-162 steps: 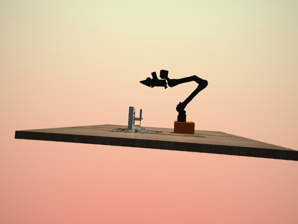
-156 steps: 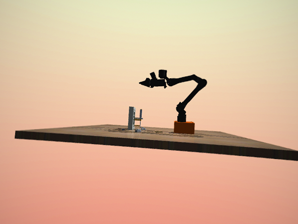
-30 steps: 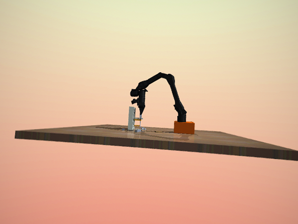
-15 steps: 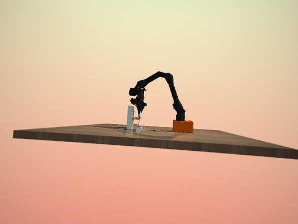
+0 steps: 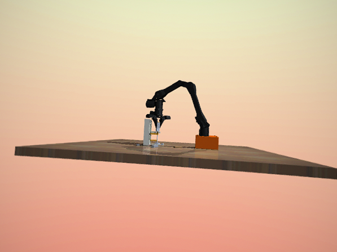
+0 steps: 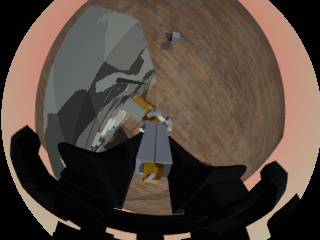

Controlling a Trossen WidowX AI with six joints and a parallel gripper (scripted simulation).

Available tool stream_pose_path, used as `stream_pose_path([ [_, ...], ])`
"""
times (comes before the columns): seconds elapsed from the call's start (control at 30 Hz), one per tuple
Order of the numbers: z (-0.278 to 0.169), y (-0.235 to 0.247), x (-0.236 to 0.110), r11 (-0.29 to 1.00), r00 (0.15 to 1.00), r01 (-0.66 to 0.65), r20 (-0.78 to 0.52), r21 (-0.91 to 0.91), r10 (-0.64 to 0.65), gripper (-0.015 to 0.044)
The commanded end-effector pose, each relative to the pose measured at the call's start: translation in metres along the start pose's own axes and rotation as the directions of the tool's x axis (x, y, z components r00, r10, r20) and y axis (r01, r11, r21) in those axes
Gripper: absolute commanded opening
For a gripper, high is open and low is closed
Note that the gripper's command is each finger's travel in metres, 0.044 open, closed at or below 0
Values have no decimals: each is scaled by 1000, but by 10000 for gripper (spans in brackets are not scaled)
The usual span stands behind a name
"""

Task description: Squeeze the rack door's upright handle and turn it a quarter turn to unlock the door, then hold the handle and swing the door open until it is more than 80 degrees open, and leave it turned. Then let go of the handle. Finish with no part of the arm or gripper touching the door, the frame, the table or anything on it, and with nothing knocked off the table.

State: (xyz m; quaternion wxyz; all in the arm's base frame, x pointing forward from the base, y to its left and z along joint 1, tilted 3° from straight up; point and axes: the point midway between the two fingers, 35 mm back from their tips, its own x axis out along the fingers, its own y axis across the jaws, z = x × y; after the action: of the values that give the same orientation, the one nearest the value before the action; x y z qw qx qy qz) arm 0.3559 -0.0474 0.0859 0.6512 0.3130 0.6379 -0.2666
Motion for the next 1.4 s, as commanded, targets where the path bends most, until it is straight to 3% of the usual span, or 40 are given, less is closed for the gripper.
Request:
stream_pose_path([
  [0.0,1,0,0,981,1000,-1,2,196,1,23],
  [0.2,1,0,0,881,1000,-2,2,473,1,23],
  [0.43,1,0,0,676,1000,-2,2,737,1,23],
  [0.87,1,0,0,651,1000,-2,2,759,1,23],
  [1.2,1,0,0,651,1000,-2,2,759,1,286],
  [1.37,1,0,0,740,1000,-2,2,673,1,295],
])
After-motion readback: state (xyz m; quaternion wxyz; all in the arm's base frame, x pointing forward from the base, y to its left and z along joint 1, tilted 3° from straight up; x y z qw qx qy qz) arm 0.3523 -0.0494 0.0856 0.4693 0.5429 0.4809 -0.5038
